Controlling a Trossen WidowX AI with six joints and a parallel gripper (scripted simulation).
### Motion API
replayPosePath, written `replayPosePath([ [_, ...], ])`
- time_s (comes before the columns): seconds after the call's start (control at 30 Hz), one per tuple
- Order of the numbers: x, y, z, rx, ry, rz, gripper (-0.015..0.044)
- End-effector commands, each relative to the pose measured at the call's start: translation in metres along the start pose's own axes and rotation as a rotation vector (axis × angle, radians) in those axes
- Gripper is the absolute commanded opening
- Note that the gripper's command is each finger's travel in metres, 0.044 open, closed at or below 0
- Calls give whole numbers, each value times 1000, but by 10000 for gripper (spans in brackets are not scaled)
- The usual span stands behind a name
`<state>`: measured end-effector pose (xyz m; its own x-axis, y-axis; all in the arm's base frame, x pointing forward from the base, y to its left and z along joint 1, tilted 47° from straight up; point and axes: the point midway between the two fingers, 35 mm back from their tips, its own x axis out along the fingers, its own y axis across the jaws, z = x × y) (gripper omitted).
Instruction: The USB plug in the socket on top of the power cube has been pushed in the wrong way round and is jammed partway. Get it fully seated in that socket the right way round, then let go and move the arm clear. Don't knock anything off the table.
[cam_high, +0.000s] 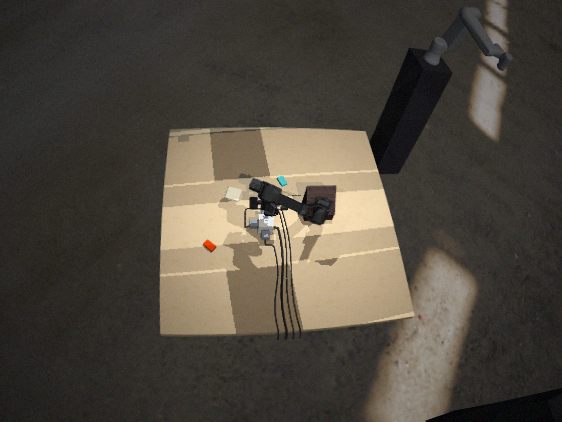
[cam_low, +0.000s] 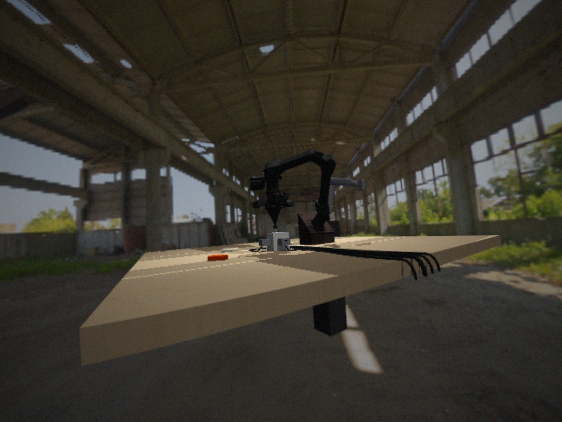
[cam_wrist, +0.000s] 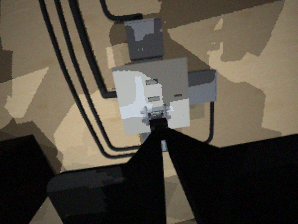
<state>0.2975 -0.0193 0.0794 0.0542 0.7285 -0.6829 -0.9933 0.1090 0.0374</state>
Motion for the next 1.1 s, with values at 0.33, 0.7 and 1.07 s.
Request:
replayPosePath([
  [0.33, 2, 0, 1, 6, -3, -3, 0],
  [0.7, 3, 0, 1, 6, -3, -3, 0],
  [1.07, 4, 0, 1, 6, -3, -3, 0],
])
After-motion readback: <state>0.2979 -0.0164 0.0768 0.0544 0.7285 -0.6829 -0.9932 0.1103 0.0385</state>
